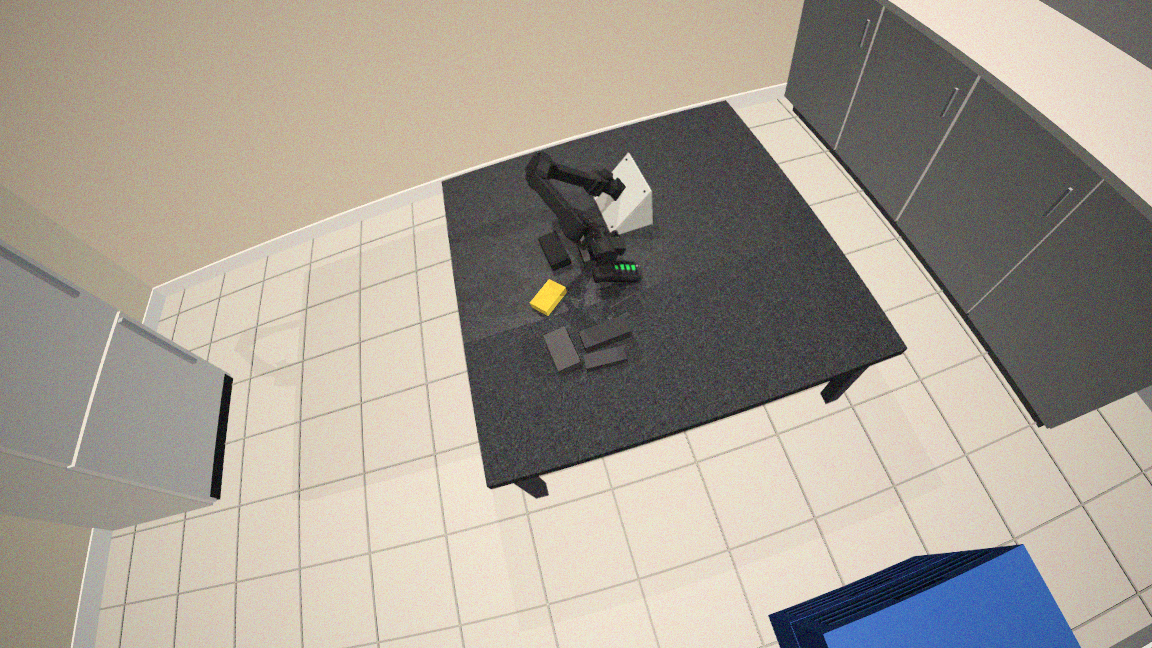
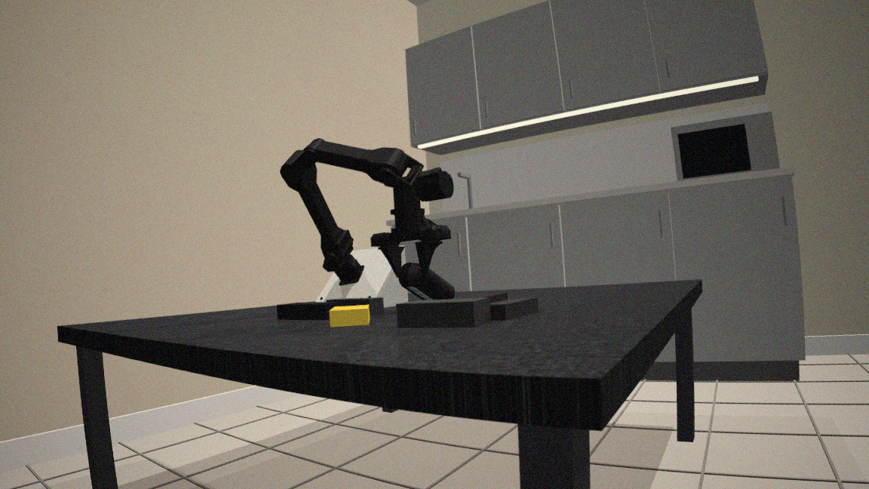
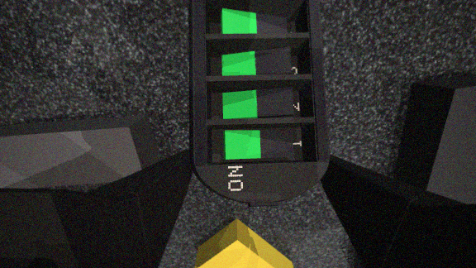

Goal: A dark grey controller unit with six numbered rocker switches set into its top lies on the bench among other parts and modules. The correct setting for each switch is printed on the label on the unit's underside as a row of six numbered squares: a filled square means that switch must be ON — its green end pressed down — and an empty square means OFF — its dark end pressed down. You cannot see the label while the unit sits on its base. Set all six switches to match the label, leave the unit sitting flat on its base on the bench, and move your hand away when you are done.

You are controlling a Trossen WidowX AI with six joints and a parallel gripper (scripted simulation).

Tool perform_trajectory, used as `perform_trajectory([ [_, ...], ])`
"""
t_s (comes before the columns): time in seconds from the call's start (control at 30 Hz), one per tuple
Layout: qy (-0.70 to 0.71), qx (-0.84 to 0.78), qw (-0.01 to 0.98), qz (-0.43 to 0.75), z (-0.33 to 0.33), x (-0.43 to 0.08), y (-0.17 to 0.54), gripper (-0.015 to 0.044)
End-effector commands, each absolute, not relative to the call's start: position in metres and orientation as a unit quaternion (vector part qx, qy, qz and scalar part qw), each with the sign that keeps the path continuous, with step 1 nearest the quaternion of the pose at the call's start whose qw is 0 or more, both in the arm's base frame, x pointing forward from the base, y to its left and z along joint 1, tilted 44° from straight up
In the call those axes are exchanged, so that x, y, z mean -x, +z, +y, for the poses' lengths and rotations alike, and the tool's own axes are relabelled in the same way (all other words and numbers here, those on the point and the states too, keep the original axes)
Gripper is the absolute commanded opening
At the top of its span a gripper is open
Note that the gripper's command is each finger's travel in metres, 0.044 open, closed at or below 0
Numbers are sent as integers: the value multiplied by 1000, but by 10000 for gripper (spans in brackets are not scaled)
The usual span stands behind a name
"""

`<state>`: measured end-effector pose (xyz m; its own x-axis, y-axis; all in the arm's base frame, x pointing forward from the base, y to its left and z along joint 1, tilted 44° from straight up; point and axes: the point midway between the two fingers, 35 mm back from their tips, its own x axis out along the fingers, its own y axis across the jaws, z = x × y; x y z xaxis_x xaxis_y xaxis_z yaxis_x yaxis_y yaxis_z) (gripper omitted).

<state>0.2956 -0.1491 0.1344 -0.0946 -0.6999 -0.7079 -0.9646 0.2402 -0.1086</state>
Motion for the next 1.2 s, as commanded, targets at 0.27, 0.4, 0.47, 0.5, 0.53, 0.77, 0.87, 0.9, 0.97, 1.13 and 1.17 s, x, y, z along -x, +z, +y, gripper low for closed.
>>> perform_trajectory([
  [0.27, 209, 582, 335, 711, -155, -292, 128, 338],
  [0.4, 209, 582, 334, 711, -158, -291, 127, 338],
  [0.47, 209, 582, 334, 711, -159, -291, 126, 338],
  [0.5, 209, 582, 334, 711, -160, -291, 126, 338],
  [0.53, 209, 582, 334, 711, -161, -291, 126, 338],
  [0.77, 208, 582, 334, 711, -166, -290, 124, 338],
  [0.87, 208, 582, 334, 711, -168, -289, 124, 338],
  [0.9, 208, 582, 334, 711, -169, -289, 123, 338],
  [0.97, 208, 582, 334, 711, -170, -289, 123, 338],
  [1.13, 208, 582, 334, 711, -174, -288, 122, 338],
  [1.17, 208, 582, 334, 711, -174, -288, 121, 338],
])
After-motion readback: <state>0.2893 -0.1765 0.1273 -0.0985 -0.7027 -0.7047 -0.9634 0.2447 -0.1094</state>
